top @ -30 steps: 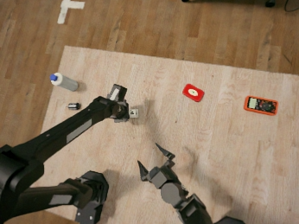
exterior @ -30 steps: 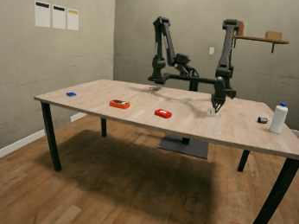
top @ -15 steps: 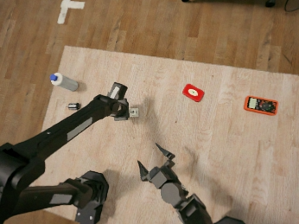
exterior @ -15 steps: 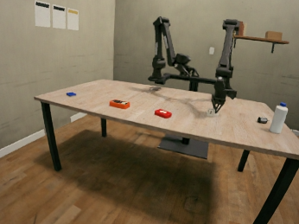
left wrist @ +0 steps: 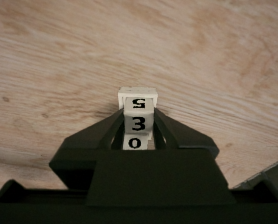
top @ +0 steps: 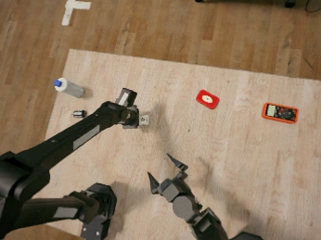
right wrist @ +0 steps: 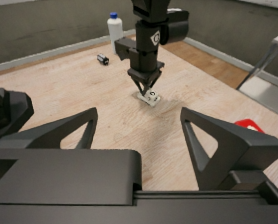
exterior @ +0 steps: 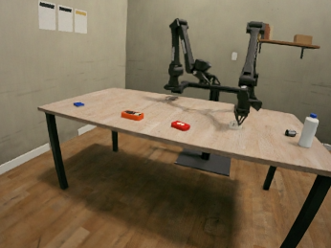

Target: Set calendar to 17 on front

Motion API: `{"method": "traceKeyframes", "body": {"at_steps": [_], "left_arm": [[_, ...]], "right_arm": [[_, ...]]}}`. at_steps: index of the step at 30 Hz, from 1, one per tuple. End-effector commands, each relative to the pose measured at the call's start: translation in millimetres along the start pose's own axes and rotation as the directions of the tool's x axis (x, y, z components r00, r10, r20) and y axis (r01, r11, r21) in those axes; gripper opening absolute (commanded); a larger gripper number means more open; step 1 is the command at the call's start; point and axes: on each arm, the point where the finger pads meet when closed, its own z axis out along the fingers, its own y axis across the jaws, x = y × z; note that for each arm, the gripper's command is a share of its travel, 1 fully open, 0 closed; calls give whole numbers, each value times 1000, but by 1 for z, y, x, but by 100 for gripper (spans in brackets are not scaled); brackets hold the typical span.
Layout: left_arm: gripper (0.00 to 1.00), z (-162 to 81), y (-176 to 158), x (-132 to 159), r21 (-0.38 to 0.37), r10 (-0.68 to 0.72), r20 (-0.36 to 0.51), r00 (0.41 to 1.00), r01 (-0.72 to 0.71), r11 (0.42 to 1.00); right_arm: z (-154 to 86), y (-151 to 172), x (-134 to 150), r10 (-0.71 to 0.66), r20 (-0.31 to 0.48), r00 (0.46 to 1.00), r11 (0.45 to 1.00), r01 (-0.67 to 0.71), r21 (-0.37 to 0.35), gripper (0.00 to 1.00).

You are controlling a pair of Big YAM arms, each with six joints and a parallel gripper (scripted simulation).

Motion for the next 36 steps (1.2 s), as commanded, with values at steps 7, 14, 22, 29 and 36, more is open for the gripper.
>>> {"method": "traceKeyframes", "body": {"at_steps": [7, 14, 22, 29, 36], "left_arm": [[25, -5, -16, 6, 8, 30, -2, 1000, -30, 1000], [47, -5, -17, 6, 12, 30, -4, 1000, -30, 999], [54, -15, -11, 12, 37, 25, -15, 1000, -24, 999], [54, -25, -6, 15, 57, 21, -24, 999, -19, 998], [54, -48, -14, 15, 68, 12, -26, 1000, -10, 998]], "right_arm": [[4, 0, -11, -7, 30, 1000, 1000, 7, 3, 100], [4, 0, -11, -7, 30, 1000, 1000, 7, 3, 100], [4, 0, -11, -7, 30, 1000, 1000, 7, 3, 100], [4, 0, -11, -7, 30, 1000, 1000, 7, 3, 100], [4, 0, -11, -7, 30, 1000, 1000, 7, 3, 100]]}}
